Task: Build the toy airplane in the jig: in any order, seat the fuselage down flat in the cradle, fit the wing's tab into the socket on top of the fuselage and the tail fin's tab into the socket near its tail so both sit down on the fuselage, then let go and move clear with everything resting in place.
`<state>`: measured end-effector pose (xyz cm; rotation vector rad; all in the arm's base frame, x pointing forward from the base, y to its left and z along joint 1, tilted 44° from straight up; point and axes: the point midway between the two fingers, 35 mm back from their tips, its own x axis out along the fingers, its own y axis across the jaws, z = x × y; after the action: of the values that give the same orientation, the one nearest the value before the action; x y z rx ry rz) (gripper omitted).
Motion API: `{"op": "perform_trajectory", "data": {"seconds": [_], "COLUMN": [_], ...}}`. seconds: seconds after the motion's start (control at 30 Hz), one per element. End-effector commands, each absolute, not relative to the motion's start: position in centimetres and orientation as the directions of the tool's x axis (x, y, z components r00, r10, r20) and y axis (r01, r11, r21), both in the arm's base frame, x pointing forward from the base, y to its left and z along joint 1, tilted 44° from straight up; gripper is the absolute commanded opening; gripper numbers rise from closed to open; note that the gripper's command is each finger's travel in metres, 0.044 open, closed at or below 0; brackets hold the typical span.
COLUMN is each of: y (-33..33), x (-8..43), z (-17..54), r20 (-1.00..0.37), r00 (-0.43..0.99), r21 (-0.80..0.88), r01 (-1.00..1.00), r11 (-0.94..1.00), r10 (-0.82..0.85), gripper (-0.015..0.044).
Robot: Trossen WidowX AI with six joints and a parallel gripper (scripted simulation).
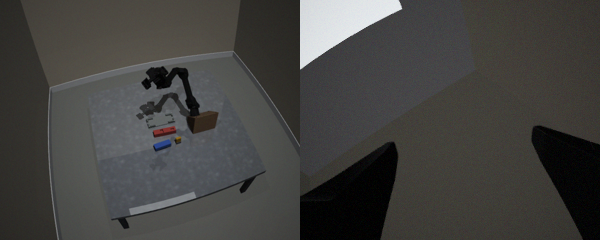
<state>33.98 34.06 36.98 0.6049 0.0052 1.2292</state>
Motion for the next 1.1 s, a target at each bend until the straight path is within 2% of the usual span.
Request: {"op": "perform_trajectory", "data": {"seconds": [0.0,0.1,0.3,0.5,0.63,0.8,0.93,1.07], "y": [34.1,34.0,32.4,28.4,24.7,19.2,14.8,10.2], "x": [34.0,35.5,39.9,41.5,40.9,38.5,35.6,32.2], "z": [37.0,35.0,26.0,16.6,11.0,5.3,2.4,1.0], "r20": [0.313,0.245,-0.085,-0.441,-0.649,-0.838,-0.910,-0.905], "r00": [0.355,0.423,0.627,0.695,0.660,0.536,0.395,0.235], "r21": [0.435,0.496,0.639,0.586,0.451,0.193,-0.048,-0.310], "r01": [-0.878,-0.828,-0.562,-0.256,-0.069,0.111,0.195,0.210], "r11": [0.199,0.261,0.525,0.769,0.890,0.975,0.980,0.927], "r10": [0.881,0.872,0.774,0.568,0.379,0.105,-0.123,-0.356], "gripper": [0.0426,0.0440,0.0440,0.0440,0.0440,0.0440,0.0440,0.0440]}}
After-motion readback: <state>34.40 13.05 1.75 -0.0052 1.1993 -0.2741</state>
